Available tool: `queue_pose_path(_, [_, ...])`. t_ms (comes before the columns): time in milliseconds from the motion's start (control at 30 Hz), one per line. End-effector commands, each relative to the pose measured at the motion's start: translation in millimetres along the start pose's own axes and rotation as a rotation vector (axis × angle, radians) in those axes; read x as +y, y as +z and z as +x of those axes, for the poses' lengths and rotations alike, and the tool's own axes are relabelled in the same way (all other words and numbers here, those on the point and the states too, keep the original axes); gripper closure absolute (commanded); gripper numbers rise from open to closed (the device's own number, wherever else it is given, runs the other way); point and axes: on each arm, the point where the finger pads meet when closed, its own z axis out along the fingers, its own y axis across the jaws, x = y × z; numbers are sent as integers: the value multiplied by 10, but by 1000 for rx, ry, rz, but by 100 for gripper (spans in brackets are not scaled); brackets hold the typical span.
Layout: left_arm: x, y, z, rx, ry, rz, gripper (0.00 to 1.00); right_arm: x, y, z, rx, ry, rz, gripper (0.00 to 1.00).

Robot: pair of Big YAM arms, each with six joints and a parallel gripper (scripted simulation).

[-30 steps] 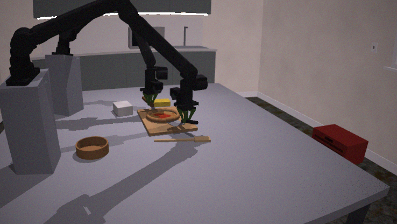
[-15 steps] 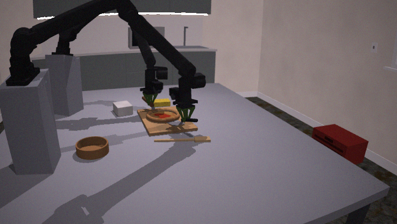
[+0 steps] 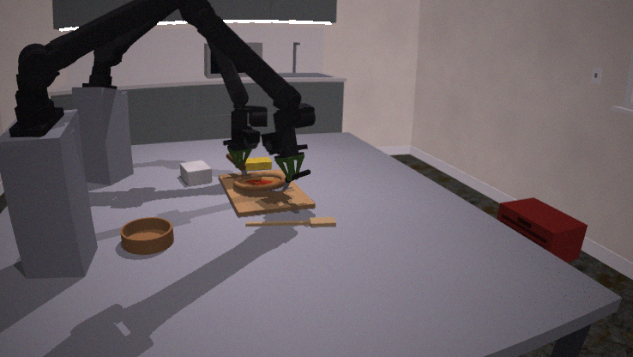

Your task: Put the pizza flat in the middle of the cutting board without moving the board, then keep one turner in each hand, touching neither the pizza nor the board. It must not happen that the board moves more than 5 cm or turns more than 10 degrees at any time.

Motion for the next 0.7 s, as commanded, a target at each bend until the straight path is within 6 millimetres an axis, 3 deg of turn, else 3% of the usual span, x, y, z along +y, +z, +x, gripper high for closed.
queue_pose_path(0, [347,-279,-175,-52,-28,-63,94,-353,-349,339,-6,48,67,94])
queue_pose_path(67, [346,-271,-169,-49,-28,-64,94,-341,-331,322,-4,65,64,94])
queue_pose_path(167, [349,-268,-167,-48,-28,-66,94,-356,-414,126,-4,43,74,94])
queue_pose_path(667, [341,-271,-198,-56,-26,-67,94,-345,-391,108,-4,33,70,94])
